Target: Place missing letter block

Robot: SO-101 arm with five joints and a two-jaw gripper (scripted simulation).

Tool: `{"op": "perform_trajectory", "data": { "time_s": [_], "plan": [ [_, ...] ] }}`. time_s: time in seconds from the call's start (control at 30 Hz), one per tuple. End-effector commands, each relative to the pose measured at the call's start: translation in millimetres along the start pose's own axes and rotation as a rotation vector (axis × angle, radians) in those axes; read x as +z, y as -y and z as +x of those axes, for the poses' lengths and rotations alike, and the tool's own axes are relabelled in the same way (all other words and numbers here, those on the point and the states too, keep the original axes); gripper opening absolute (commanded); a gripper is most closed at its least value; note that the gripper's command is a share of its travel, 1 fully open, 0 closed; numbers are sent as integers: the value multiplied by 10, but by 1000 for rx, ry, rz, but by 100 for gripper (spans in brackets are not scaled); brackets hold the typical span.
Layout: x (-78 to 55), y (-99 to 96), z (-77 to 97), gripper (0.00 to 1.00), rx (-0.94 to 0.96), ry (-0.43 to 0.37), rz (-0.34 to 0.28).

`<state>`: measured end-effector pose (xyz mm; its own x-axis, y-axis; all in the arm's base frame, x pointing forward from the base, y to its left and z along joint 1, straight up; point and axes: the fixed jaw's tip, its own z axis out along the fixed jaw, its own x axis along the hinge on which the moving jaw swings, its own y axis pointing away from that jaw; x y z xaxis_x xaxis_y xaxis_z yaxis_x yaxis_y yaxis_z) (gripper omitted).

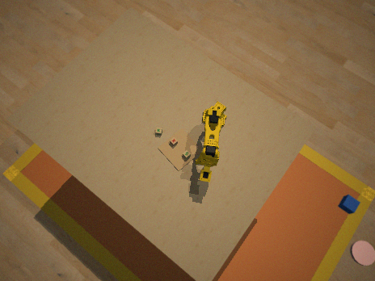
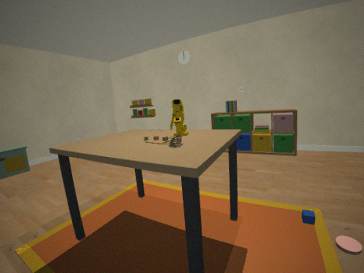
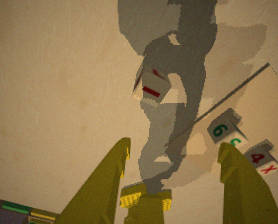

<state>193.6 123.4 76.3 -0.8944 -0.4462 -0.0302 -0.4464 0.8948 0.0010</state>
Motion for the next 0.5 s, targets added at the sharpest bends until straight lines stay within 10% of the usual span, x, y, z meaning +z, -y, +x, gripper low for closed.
{"op": "perform_trajectory", "data": {
  "time_s": [0.0, 0.47],
  "plan": [
    [-142, 157, 0, 32, 74, 63, -2],
    [-177, 725, 319, 32, 366, 27, 12]
  ]
}}
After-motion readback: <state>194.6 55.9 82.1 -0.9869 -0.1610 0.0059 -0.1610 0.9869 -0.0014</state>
